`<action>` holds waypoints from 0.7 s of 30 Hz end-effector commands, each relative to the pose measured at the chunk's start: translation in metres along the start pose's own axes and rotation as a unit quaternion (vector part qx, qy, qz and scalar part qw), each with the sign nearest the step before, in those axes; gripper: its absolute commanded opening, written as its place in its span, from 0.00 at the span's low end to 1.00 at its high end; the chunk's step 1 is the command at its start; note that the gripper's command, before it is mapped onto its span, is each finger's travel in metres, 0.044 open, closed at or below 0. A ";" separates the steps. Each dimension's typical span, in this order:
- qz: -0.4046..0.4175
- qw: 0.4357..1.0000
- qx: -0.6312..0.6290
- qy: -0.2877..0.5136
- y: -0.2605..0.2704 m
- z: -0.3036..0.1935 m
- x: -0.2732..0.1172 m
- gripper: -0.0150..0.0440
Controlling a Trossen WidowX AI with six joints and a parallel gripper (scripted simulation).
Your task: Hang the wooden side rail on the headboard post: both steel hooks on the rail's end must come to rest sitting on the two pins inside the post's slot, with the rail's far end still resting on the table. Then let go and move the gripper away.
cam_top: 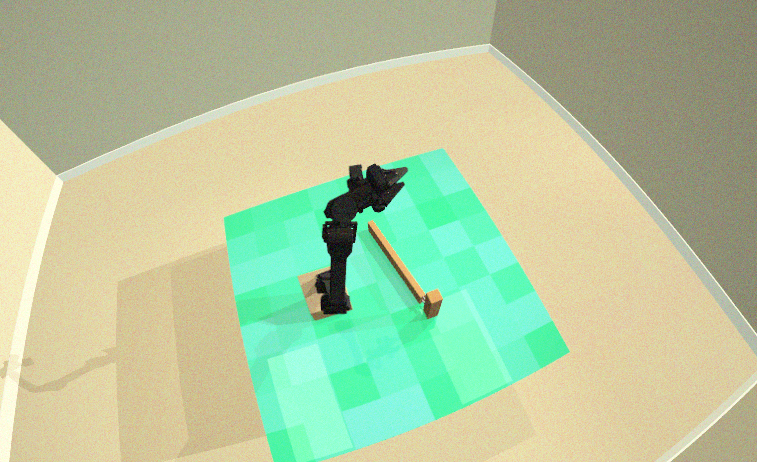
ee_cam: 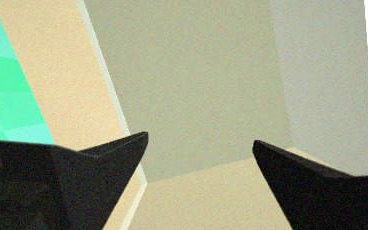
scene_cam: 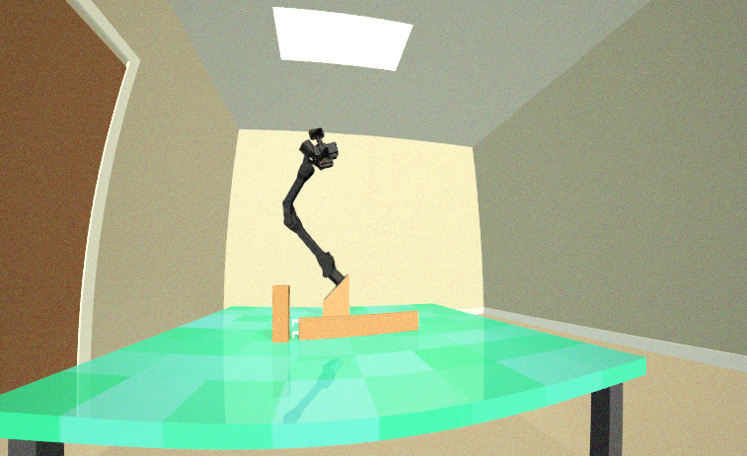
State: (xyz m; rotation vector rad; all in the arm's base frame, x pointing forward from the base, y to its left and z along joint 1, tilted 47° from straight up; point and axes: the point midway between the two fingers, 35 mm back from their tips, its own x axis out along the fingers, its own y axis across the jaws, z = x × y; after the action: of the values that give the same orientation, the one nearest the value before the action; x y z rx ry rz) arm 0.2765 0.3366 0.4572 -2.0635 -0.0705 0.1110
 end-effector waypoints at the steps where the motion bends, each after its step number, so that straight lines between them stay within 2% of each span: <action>1: 0.020 0.986 0.163 0.026 0.032 -0.007 0.028 1.00; 5: 0.031 0.948 0.311 0.058 0.065 -0.018 0.051 1.00; 10: 0.033 0.895 0.436 0.088 0.095 -0.029 0.068 1.00; 21: 0.013 0.733 0.663 0.153 0.161 -0.057 0.095 1.00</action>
State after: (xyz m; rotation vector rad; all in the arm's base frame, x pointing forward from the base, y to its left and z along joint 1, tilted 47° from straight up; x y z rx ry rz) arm 0.3525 0.2647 0.3795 -1.0998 0.1580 -0.0351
